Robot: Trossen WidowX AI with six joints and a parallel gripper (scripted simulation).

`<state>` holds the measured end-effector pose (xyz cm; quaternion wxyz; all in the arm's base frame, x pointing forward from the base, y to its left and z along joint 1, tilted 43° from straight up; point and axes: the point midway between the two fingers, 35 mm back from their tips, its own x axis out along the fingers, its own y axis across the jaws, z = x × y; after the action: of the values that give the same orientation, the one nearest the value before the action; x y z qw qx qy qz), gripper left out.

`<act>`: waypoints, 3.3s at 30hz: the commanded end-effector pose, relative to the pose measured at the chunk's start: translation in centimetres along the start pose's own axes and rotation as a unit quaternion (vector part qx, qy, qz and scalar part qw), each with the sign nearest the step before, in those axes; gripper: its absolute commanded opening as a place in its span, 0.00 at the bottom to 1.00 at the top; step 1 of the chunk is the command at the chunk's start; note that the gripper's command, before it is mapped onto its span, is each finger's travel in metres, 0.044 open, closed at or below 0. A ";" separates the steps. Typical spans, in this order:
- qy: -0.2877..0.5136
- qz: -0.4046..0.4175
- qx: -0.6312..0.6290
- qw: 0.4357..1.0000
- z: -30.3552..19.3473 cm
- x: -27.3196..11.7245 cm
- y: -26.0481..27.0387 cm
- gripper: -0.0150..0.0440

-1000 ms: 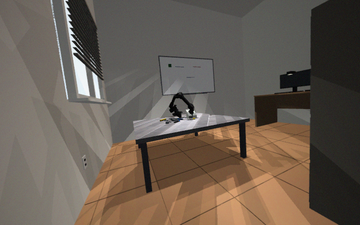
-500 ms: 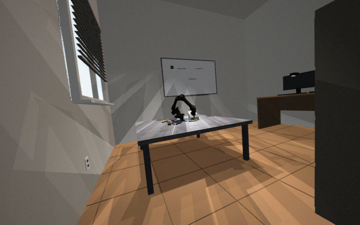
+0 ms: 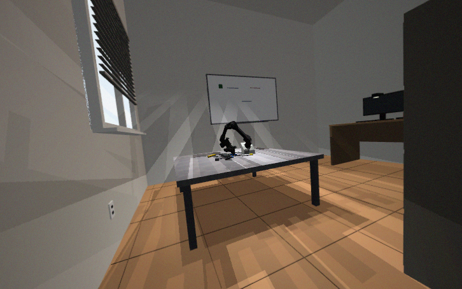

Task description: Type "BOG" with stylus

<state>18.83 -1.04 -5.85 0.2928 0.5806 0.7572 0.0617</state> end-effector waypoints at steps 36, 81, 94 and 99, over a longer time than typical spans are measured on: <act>-0.120 0.139 -0.234 0.955 0.3 -5.5 1.2 0.25; -0.540 0.160 -0.627 0.538 3.2 -13.5 1.3 0.25; -0.540 0.160 -0.627 0.538 4.4 -11.6 1.2 0.25; -0.540 0.162 -0.628 0.537 4.6 -11.0 1.3 0.25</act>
<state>23.94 -12.39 -4.85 0.9219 0.2792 0.1188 0.2408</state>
